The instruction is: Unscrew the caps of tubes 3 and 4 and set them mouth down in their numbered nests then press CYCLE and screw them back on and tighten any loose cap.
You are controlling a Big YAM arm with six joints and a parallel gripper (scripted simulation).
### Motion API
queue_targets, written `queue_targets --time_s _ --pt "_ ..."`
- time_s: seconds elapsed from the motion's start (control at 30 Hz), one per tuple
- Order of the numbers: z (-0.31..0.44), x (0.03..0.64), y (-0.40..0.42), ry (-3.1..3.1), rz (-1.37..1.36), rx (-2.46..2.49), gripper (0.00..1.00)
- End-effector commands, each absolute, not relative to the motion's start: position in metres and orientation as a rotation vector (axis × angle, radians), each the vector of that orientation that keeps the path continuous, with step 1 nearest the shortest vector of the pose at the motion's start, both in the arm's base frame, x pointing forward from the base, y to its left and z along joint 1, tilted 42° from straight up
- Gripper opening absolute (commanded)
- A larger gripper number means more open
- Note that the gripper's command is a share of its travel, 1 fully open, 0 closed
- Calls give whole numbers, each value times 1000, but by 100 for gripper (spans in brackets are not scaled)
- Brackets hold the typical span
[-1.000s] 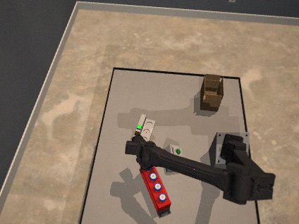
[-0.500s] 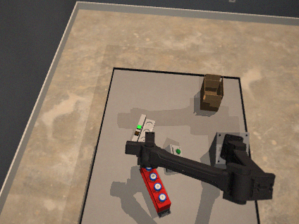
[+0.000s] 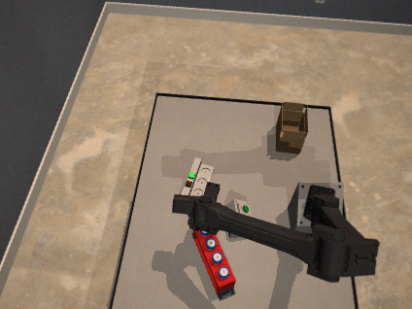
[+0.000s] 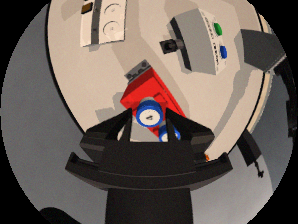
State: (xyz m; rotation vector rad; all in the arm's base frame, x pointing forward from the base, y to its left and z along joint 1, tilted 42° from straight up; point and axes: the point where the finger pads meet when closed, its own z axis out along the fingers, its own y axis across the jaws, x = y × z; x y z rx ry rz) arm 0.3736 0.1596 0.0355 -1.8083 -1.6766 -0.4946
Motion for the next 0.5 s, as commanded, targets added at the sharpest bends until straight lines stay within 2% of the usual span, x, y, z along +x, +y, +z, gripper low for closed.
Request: queue_targets --time_s 0.0,0.27,0.47 --pt "43 386 160 -1681 -527 -1821 49" --pt "52 397 166 -1805 -604 -1736 49" --pt "47 391 165 -2120 -716 -1407 49"
